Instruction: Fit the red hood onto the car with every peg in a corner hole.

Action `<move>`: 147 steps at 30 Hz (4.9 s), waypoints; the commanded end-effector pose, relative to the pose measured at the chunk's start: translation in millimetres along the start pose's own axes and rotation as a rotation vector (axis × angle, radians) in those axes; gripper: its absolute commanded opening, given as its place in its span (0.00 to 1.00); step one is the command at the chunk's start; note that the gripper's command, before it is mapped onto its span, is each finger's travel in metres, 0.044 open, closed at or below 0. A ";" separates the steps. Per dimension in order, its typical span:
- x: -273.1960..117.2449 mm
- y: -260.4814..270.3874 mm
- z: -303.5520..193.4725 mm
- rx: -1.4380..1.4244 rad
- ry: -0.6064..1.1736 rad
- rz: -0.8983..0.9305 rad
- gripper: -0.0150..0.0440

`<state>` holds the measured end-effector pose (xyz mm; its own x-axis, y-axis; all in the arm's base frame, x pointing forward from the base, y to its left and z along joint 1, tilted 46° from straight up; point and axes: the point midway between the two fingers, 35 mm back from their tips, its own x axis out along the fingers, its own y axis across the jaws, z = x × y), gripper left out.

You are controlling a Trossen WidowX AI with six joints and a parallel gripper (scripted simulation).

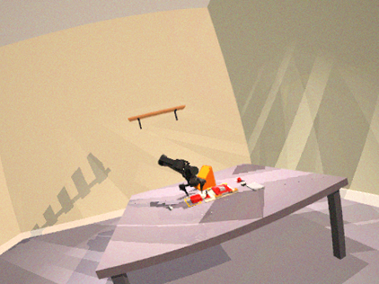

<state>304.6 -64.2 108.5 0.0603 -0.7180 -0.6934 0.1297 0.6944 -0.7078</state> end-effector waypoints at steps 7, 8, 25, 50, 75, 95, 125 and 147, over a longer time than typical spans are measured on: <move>4.7 -0.5 -0.1 -0.003 -0.002 -0.003 1.00; 5.2 -0.5 -0.1 -0.003 -0.002 -0.003 1.00; 13.6 -0.6 0.1 -0.003 -0.002 -0.004 1.00; 21.0 -0.9 -0.1 0.001 -0.001 -0.001 0.80; -19.3 -0.2 -0.1 0.000 -0.001 0.001 0.25; -76.3 0.4 -0.2 -0.001 0.000 0.003 0.25; -78.6 121.2 20.3 -0.004 0.000 0.007 0.25; -75.9 185.8 18.1 0.046 -0.002 0.010 0.25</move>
<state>341.4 117.8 33.5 0.0609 -0.7146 -0.6968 0.1666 0.6956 -0.6988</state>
